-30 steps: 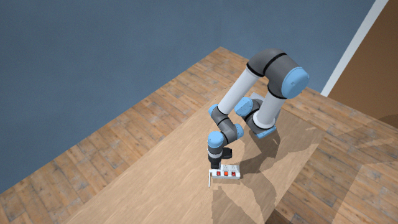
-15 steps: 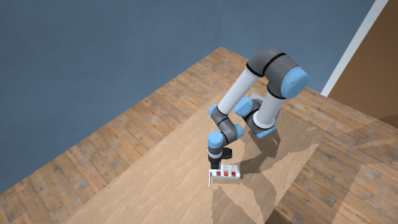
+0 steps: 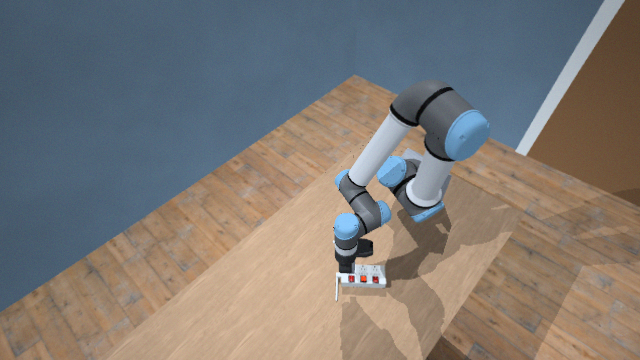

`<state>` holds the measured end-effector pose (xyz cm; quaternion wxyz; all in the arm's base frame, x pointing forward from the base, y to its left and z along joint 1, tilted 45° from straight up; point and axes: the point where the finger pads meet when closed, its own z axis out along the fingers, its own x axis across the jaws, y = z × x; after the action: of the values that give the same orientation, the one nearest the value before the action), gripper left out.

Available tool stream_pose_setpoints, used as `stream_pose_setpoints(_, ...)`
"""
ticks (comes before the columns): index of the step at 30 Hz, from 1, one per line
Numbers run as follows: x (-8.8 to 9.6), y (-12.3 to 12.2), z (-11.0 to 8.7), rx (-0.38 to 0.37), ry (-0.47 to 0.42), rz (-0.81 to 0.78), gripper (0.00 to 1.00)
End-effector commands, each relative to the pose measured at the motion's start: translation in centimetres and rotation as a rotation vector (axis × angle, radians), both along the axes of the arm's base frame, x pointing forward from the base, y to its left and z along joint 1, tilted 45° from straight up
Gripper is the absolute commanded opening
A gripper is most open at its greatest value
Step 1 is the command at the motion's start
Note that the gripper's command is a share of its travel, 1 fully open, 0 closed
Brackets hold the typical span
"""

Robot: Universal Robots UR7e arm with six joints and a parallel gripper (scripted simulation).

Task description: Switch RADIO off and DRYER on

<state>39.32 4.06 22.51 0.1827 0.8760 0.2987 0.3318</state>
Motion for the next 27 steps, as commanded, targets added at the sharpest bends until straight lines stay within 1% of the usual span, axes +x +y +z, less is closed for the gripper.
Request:
stream_pose_setpoints(1,0.4,0.0,-0.3,-0.001,-0.001,0.000,0.00)
stream_pose_setpoints(19,1.8,-0.2,-1.8,-0.001,-0.001,0.000,0.00)
stream_pose_setpoints(27,2.1,-0.3,-2.1,-0.001,-0.001,0.000,0.00)
